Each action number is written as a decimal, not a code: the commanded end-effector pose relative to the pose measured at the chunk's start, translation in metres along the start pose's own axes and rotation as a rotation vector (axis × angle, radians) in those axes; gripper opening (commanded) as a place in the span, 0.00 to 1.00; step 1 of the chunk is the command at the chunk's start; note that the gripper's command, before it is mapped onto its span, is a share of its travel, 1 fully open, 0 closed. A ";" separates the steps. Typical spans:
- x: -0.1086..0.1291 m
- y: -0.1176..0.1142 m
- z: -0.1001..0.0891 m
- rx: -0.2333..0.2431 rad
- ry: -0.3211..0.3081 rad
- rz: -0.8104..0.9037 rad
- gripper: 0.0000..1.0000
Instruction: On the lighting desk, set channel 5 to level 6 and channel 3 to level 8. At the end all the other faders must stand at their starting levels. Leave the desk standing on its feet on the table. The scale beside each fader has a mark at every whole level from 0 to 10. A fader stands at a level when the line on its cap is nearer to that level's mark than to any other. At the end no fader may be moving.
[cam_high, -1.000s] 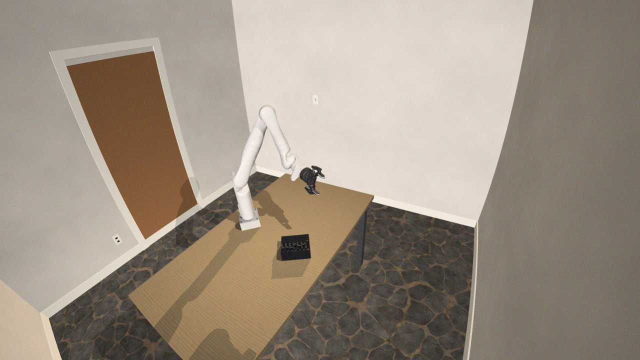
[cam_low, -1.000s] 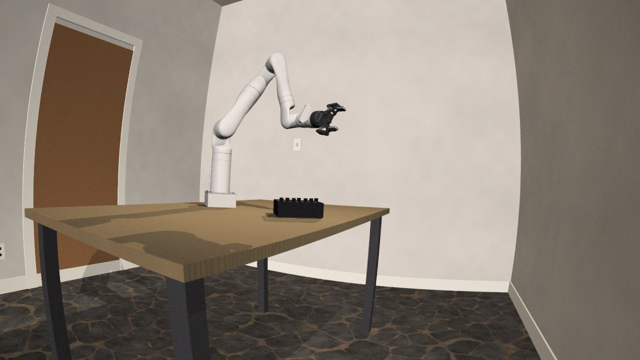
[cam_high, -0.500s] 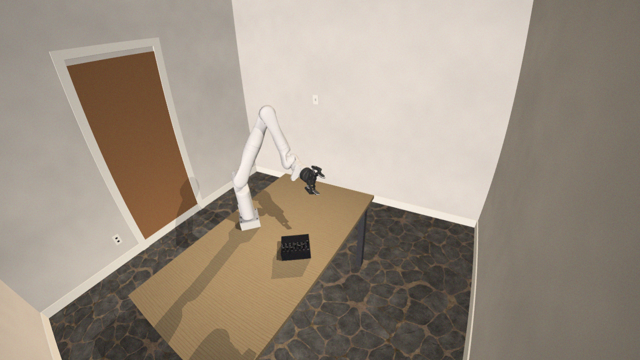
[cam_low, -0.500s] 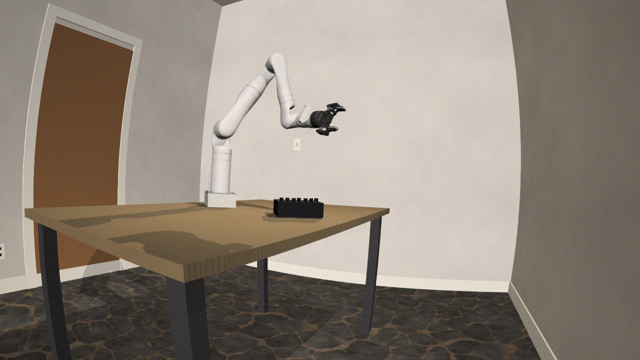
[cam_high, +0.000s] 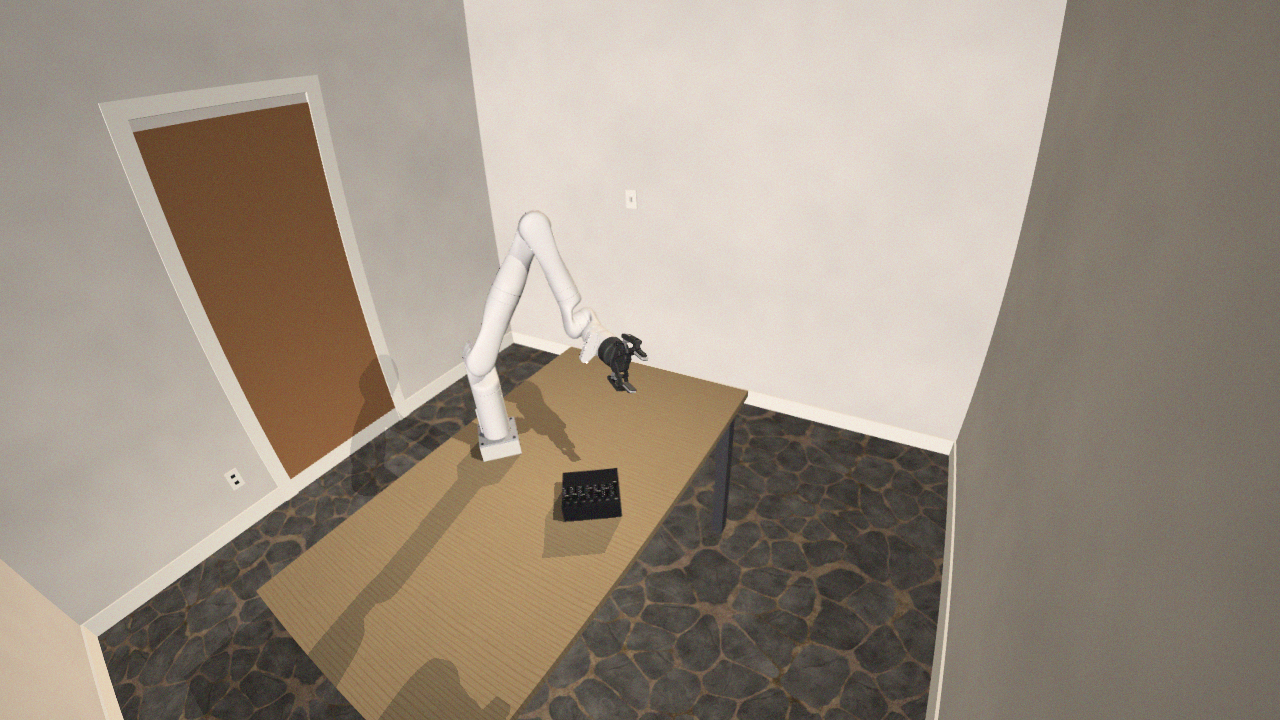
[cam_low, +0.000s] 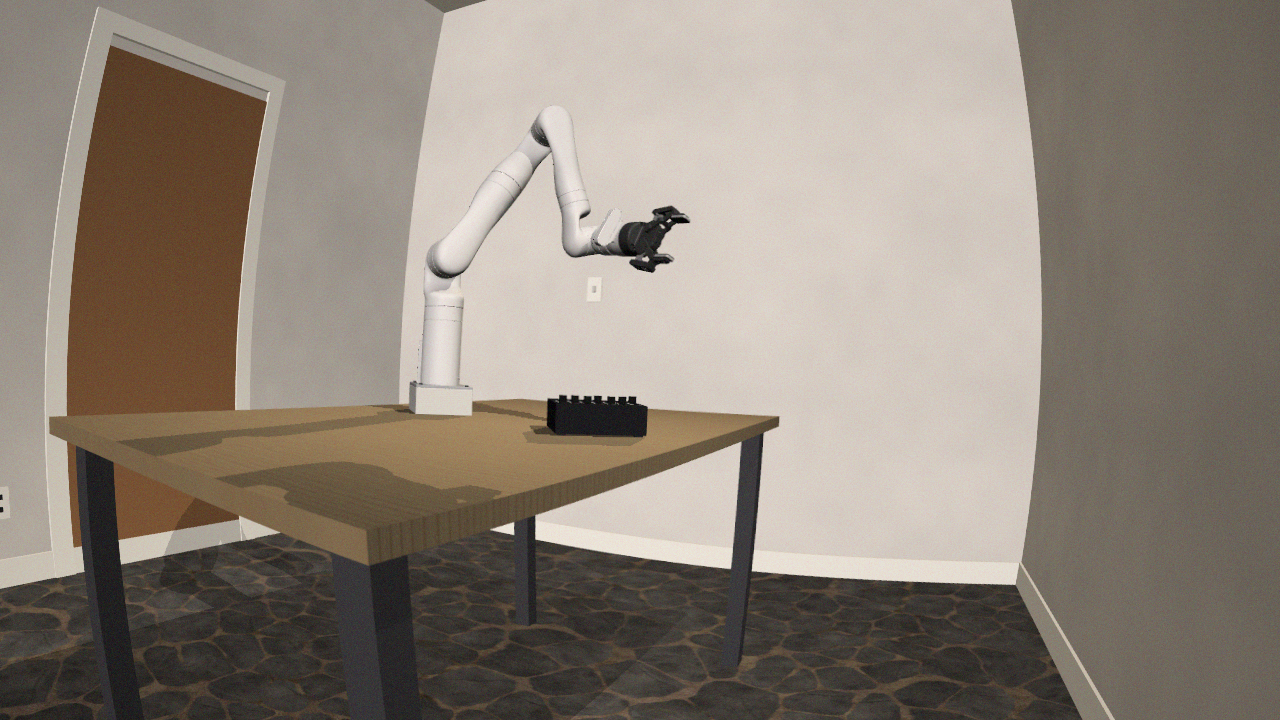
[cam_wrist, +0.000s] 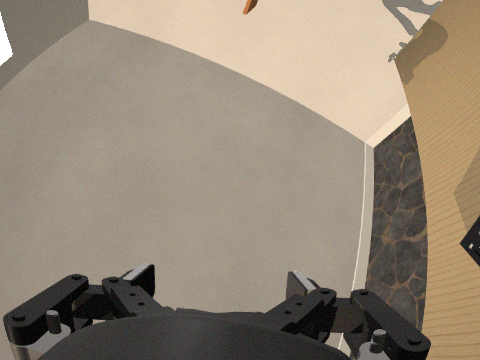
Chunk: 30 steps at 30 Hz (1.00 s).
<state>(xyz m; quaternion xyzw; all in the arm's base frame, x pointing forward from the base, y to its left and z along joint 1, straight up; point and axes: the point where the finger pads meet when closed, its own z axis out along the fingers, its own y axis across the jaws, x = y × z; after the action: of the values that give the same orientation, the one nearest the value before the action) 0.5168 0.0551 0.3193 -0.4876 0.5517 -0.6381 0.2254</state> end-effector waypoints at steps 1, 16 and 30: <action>0.007 0.003 0.004 -0.014 0.019 0.003 1.00; 0.070 0.059 0.024 -0.225 0.213 0.027 1.00; 0.128 0.127 0.021 -0.489 0.397 0.090 1.00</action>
<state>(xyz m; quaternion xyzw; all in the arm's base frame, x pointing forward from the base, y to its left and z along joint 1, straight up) 0.4489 -0.0914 0.2473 -0.3749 0.7396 -0.5587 0.0193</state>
